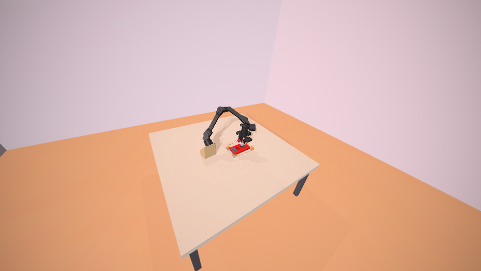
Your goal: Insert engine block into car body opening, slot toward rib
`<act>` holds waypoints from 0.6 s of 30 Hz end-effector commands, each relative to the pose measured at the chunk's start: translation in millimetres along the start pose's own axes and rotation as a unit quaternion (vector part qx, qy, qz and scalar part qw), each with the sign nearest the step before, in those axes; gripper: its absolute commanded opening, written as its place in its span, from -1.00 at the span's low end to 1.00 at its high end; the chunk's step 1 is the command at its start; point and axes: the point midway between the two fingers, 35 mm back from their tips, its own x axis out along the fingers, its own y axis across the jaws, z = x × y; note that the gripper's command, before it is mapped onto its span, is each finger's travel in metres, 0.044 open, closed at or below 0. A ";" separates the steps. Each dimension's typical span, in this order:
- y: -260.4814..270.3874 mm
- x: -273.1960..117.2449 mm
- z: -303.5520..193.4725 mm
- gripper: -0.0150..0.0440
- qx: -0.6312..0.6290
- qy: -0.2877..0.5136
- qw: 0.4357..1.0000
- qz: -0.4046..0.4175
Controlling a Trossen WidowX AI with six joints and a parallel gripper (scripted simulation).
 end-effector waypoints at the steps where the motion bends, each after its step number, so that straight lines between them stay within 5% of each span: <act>1: -1.0 -0.3 0.0 0.05 0.004 0.000 1.000 -0.002; 18: -2.8 -0.6 0.3 0.05 0.012 0.000 1.000 -0.002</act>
